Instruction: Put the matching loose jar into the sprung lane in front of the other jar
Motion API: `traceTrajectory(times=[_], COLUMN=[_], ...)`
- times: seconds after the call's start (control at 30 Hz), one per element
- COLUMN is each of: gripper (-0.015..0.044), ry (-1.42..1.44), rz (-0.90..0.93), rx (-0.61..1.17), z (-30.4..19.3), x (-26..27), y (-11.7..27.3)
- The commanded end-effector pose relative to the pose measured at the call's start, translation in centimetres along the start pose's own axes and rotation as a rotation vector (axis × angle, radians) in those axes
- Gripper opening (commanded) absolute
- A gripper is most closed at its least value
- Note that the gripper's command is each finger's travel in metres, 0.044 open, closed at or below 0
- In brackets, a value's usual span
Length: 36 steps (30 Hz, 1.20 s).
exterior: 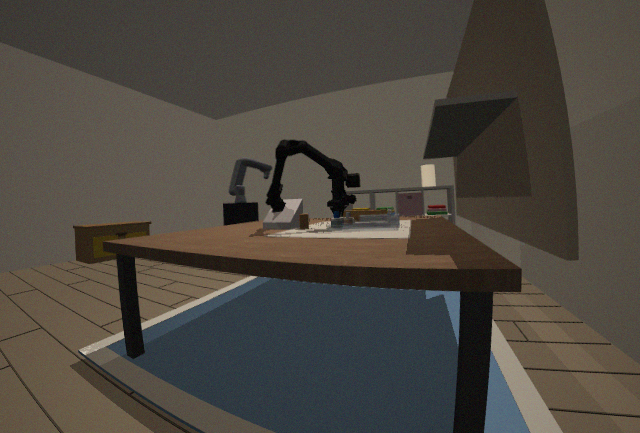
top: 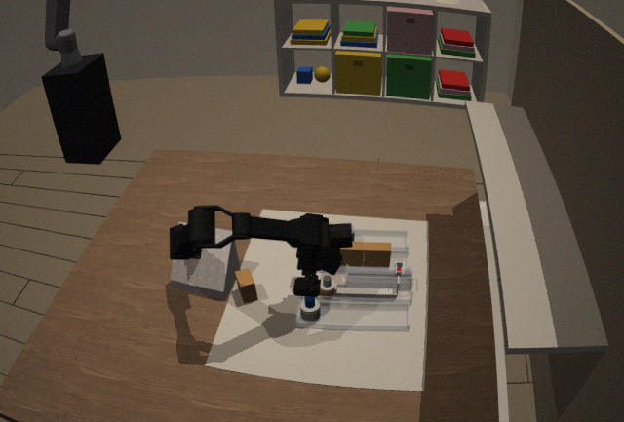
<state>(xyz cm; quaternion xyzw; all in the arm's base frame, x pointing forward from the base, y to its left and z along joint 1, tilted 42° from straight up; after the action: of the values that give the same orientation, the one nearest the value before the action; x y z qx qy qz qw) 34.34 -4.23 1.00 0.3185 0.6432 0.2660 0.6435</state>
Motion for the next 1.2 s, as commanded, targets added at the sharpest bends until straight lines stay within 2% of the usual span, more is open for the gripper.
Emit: traceTrajectory(times=[0.0, 0.5, 0.9, 1.17], gripper=[0.0000, 0.0000, 0.0304, 0.0304], ry=[-0.009, -0.009, -0.009, -0.009], rz=[-0.004, -0.004, -0.004, -0.003], rx=[-0.009, -0.009, -0.009, -0.009], z=[0.1, -0.2, -0.2, -0.2], x=[-0.1, 0.0, 0.0, 0.1], y=[0.0, 0.0, 0.0, 1.9])
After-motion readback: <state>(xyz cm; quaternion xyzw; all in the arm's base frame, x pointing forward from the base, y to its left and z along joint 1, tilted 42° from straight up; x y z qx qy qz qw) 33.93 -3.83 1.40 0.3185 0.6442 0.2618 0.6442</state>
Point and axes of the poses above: the point midway between the two fingers, 35 mm back from their tips, its own y axis back along the fingers, its own x axis across the jaws, z = x × y, the point moved 4 cm from there along y, back along the fingers, and after that the axes turned 4 degrees about -y, right-handed, at the moved point
